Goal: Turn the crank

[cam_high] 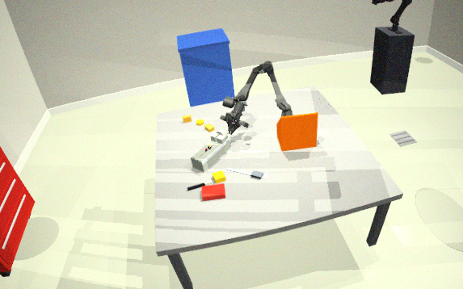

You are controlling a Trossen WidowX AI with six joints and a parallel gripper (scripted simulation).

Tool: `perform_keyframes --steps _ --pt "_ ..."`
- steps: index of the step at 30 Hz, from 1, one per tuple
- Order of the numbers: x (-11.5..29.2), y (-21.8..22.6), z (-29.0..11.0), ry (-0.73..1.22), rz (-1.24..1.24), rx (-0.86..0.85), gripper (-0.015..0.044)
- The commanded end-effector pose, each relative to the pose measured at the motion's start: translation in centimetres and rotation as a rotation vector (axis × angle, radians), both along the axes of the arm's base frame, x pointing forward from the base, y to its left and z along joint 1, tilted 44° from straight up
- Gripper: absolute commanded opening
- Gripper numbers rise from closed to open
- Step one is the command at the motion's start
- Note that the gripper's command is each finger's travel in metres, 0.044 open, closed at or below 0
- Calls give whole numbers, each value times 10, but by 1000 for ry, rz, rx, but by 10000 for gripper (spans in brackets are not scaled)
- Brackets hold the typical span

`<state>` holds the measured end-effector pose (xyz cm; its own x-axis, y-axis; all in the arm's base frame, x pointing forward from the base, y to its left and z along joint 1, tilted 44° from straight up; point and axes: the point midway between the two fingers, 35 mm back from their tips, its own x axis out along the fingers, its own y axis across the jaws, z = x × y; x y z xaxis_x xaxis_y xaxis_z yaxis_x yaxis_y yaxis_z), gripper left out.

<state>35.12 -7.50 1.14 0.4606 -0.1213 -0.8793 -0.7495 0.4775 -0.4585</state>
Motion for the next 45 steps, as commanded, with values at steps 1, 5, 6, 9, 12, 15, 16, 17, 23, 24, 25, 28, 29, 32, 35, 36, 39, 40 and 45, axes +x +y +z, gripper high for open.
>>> perform_keyframes --steps 1,5,6,9,12,15,16,17,23,24,25,28,29,32,35,36,39,40,45 --pt "3 4 8 -12 6 5 0" --pt "4 4 10 -13 6 5 0" --pt "4 4 10 -13 6 5 0" --pt "5 4 11 -13 6 5 0" --pt "5 4 12 -13 6 5 0" --pt "6 4 13 -13 6 5 0" --pt "6 4 13 -13 6 5 0" --pt "6 4 13 -13 6 5 0" --pt "7 4 14 -13 6 5 0" --pt "7 4 15 -13 6 5 0" --pt "7 4 15 -13 6 5 0" --pt "7 4 15 -13 6 5 0" --pt "7 4 15 -13 6 5 0" --pt "8 4 15 -13 6 5 0" --pt "8 4 16 -13 6 5 0" --pt "8 4 16 -13 6 5 0" --pt "8 4 16 -13 6 5 0" --pt "8 4 16 -13 6 5 0" --pt "8 4 16 -13 6 5 0"
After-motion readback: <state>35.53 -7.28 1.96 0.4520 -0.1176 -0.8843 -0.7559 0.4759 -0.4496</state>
